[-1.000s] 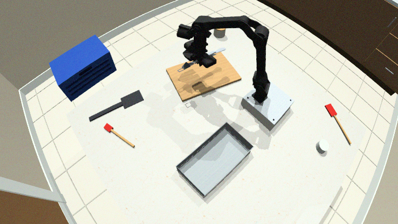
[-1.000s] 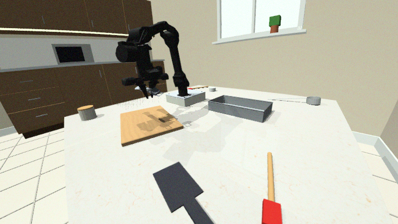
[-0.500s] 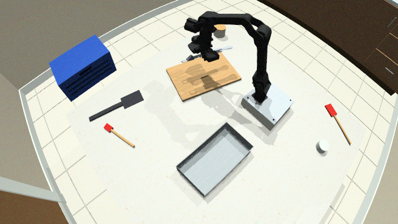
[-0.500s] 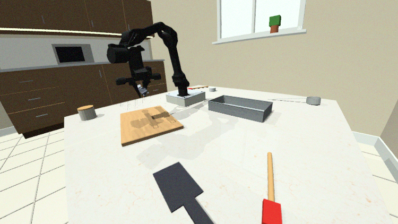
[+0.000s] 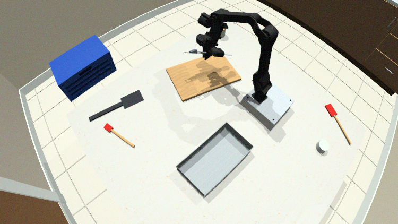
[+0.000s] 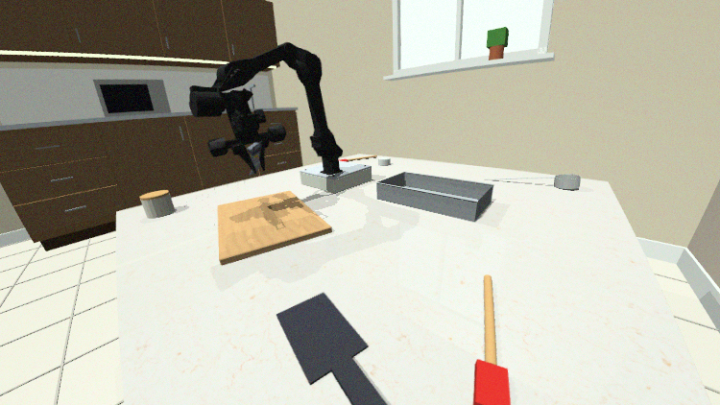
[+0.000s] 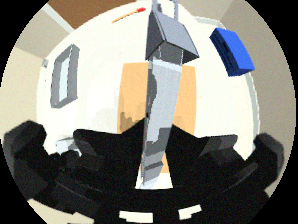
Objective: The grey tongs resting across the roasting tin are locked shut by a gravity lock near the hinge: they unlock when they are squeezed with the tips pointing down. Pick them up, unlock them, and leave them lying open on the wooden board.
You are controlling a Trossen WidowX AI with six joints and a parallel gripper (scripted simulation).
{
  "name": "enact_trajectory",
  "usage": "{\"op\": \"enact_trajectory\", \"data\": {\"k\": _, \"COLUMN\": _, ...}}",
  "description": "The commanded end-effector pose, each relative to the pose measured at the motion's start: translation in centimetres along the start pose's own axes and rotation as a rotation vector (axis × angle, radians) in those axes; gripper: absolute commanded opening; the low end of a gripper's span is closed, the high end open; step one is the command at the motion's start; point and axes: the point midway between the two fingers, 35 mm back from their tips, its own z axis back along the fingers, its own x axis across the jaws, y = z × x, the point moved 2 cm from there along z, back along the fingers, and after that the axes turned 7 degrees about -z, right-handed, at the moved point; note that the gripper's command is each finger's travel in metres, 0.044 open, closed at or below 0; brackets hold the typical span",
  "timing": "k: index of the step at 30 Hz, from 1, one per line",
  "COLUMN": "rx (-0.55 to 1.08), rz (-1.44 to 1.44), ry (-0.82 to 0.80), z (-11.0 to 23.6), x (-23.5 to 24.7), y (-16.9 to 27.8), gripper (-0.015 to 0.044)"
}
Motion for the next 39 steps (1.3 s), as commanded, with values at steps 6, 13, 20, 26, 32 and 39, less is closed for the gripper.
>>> {"op": "enact_trajectory", "data": {"k": 6, "rx": -0.318, "rz": 0.033, "ry": -0.014, "z": 2.5, "x": 0.2, "y": 0.5, "gripper": -0.0150}}
{"op": "enact_trajectory", "data": {"k": 13, "rx": -0.551, "rz": 0.068, "ry": 0.017, "z": 4.7, "x": 0.2, "y": 1.0, "gripper": -0.0150}}
{"op": "enact_trajectory", "data": {"k": 20, "rx": -0.573, "rz": 0.072, "ry": 0.022, "z": 4.9, "x": 0.2, "y": 1.1, "gripper": -0.0150}}
{"op": "enact_trajectory", "data": {"k": 26, "rx": -0.573, "rz": 0.072, "ry": 0.022, "z": 4.9, "x": 0.2, "y": 1.1, "gripper": -0.0150}}
{"op": "enact_trajectory", "data": {"k": 32, "rx": -0.573, "rz": 0.072, "ry": 0.022, "z": 4.9, "x": 0.2, "y": 1.1, "gripper": -0.0150}}
{"op": "enact_trajectory", "data": {"k": 39, "rx": -0.573, "rz": 0.072, "ry": 0.022, "z": 4.9, "x": 0.2, "y": 1.1, "gripper": -0.0150}}
